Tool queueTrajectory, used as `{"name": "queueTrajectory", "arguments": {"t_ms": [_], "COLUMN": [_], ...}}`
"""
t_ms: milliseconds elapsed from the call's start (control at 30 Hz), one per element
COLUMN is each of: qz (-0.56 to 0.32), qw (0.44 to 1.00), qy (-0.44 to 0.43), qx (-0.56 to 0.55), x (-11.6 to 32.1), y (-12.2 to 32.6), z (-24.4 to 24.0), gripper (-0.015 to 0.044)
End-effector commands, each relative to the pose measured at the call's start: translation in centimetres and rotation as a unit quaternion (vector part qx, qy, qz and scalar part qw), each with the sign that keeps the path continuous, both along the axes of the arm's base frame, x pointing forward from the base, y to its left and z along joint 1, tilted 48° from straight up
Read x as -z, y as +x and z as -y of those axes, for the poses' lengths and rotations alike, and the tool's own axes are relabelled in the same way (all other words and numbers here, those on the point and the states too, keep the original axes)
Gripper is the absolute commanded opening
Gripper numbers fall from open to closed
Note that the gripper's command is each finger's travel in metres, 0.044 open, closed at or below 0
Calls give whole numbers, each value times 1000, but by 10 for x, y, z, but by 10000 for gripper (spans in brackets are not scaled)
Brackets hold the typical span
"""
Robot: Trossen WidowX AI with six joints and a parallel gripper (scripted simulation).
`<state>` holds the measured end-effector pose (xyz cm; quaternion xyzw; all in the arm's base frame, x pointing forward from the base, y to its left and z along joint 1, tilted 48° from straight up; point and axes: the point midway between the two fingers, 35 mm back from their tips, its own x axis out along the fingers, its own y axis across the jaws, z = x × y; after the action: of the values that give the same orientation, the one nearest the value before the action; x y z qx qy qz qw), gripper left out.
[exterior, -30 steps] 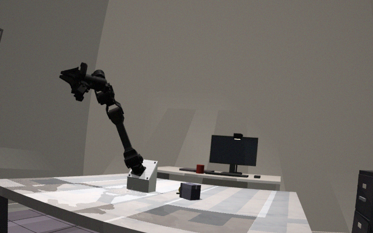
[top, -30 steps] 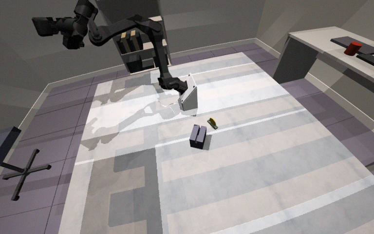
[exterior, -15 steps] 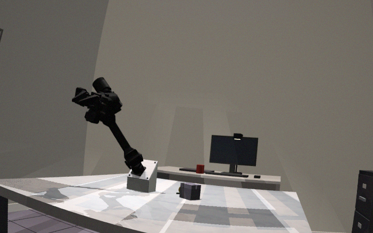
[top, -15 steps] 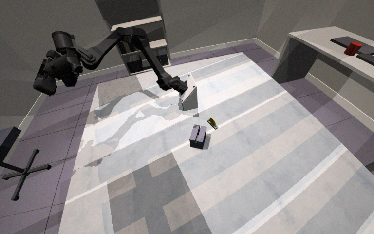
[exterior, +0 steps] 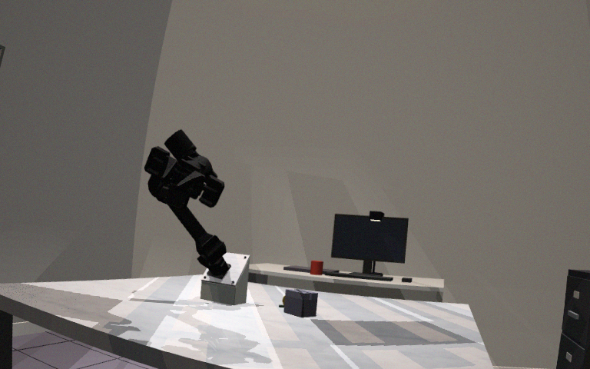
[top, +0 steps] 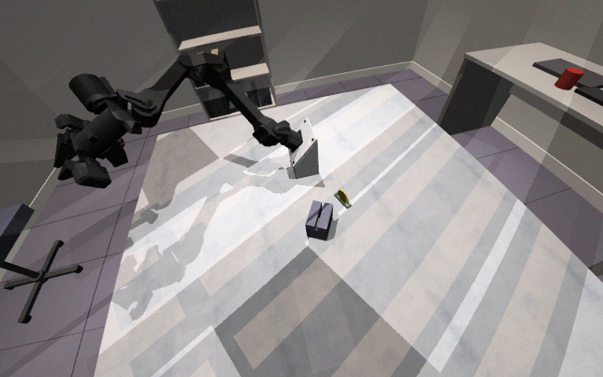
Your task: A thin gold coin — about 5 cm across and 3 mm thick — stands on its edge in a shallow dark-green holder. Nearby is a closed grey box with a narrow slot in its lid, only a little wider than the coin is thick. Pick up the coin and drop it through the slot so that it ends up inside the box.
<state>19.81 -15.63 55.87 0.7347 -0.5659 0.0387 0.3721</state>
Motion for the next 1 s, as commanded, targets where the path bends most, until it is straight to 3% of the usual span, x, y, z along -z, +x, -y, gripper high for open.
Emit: {"name": "queueTrajectory", "arguments": {"t_ms": [0,267,567,767,967], "qz": [-106,-345,-499,-653,-771], "qw": [994,934,855,720,540], "qy": [-4,-40,-84,-169,-273], "qx": [-28,-88,-118,-161,-197], "x": [29,113,182,265,354], "y": [53,146,189,222,227], "z": [-9,-51,-87,-142,-200], "gripper": [161,161,161,161,161]}}
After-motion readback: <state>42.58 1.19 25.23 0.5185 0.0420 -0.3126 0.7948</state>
